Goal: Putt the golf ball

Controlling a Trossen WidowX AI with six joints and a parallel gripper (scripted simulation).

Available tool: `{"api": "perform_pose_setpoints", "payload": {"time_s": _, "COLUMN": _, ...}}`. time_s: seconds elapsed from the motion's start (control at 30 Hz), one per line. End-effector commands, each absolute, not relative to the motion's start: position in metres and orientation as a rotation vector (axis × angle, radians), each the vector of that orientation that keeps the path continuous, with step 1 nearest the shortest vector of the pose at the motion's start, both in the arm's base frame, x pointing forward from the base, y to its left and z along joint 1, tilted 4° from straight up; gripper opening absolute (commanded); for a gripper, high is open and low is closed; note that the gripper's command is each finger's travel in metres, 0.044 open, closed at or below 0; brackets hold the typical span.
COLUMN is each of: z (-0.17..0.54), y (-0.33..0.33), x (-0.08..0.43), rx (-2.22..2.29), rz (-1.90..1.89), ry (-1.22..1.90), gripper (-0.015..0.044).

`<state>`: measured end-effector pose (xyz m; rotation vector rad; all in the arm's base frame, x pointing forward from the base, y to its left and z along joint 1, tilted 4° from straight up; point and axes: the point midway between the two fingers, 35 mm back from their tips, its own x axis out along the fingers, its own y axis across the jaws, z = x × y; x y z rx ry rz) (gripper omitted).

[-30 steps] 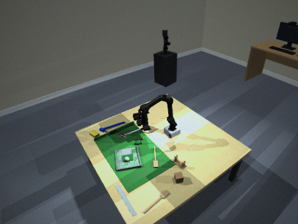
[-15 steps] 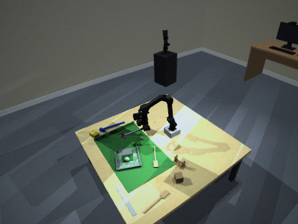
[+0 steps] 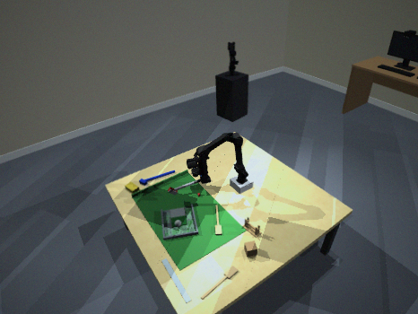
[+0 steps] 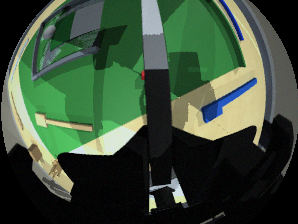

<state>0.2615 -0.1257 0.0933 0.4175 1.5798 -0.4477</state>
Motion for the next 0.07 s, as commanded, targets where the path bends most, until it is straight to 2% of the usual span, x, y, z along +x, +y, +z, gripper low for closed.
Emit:
{"api": "perform_pose_setpoints", "payload": {"time_s": 0.0, "z": 0.0941, "y": -0.1262, "x": 0.2625, "rx": 0.416, "rz": -0.448, "ry": 1.573, "gripper": 0.0000}}
{"api": "perform_pose_setpoints", "payload": {"time_s": 0.03, "z": 0.0941, "y": -0.1262, "x": 0.2625, "rx": 0.416, "rz": -0.448, "ry": 1.573, "gripper": 0.0000}}
